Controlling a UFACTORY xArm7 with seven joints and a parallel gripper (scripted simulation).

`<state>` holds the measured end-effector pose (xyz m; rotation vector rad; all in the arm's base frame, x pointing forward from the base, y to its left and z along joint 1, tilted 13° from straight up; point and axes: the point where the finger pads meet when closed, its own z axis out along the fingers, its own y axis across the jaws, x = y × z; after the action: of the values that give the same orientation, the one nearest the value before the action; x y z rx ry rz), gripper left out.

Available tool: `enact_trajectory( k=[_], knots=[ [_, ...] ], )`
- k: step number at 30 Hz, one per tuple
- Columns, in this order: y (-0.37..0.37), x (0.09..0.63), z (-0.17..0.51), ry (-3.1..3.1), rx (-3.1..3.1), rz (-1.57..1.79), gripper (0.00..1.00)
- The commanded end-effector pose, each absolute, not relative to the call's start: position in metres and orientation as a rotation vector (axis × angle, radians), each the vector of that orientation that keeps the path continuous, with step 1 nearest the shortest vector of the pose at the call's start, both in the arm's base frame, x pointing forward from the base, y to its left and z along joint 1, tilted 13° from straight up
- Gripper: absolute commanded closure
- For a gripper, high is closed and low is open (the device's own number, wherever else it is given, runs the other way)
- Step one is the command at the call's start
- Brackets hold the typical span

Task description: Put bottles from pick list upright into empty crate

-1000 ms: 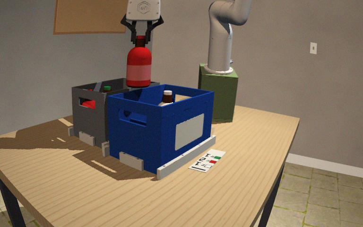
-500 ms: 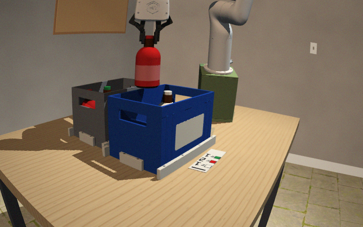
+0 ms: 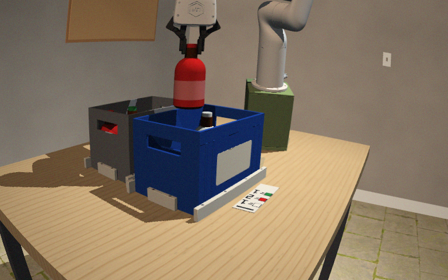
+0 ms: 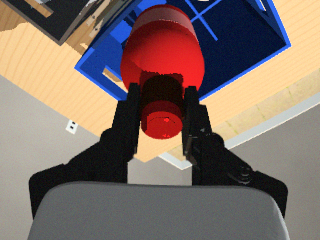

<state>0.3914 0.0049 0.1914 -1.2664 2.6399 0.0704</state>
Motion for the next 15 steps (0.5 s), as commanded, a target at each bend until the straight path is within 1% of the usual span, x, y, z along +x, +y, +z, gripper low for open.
enact_trajectory(
  k=[1, 15],
  knots=[
    [0.0045, 0.3929, 0.1932, 2.636, -1.265, 0.067, 1.00],
    [0.0036, 0.3939, 0.1933, 2.636, -1.265, 0.067, 1.00]
  ],
)
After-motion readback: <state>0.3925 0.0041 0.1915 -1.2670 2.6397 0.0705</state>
